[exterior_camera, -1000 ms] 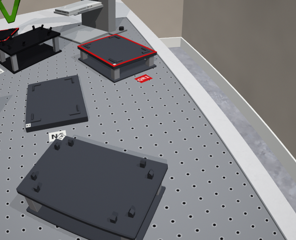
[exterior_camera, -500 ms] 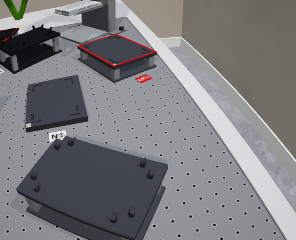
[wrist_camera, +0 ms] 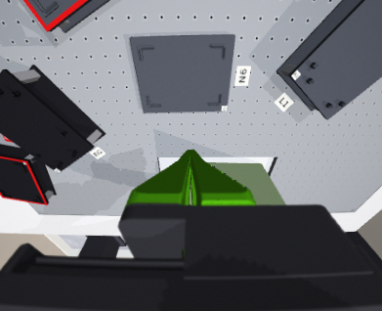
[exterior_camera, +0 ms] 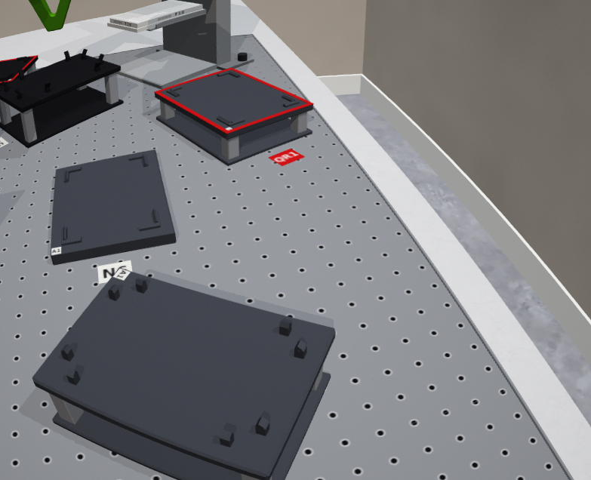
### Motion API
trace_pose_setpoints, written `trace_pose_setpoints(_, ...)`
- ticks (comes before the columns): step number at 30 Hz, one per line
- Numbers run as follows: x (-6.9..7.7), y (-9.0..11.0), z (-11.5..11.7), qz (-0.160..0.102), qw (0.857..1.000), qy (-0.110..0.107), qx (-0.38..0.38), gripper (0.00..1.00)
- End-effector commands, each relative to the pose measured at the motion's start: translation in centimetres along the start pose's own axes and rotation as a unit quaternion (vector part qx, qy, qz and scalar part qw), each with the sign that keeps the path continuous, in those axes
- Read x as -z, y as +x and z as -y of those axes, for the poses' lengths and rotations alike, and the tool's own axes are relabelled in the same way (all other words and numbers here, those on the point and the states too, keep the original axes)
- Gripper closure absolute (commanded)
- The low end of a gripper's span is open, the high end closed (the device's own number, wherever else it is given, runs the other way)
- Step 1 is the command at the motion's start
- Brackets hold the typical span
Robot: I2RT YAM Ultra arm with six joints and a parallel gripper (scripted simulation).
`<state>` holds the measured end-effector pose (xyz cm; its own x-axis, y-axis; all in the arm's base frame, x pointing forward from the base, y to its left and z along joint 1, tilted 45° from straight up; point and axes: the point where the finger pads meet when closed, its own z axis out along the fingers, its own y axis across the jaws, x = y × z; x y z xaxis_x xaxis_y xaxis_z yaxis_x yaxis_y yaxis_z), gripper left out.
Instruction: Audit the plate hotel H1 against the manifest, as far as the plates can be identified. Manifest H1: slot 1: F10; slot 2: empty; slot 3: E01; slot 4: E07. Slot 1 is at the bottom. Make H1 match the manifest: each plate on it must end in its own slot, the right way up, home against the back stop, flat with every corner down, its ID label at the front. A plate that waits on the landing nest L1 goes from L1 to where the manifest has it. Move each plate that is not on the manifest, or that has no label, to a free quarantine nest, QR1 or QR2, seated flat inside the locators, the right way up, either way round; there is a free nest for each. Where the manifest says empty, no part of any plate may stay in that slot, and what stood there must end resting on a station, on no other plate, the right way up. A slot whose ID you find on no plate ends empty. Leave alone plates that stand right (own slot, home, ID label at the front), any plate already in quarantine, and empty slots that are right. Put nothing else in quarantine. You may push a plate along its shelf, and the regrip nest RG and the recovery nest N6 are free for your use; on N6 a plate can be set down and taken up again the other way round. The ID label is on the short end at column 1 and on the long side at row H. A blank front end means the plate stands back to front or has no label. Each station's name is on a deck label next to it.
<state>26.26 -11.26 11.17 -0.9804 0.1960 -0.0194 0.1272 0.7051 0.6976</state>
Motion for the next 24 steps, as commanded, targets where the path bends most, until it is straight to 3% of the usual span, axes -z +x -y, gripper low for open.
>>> trace_pose_setpoints(1, 0.9, -0.5, 0.7, 0.013, 1.0, 0.005, 0.009, 1.0)
trace_pose_setpoints(10, 1.9, -2.1, 3.2, 0.022, 0.999, 0.015, 0.017, 1.0)
trace_pose_setpoints(11, 1.9, -1.3, 2.4, 0.002, 1.0, -0.005, 0.0, 1.0)
trace_pose_setpoints(17, 3.3, -1.6, 3.1, 0.002, 1.0, -0.005, 0.0, 1.0)
trace_pose_setpoints(24, 3.9, -1.8, 3.3, 0.002, 1.0, -0.005, 0.0, 1.0)
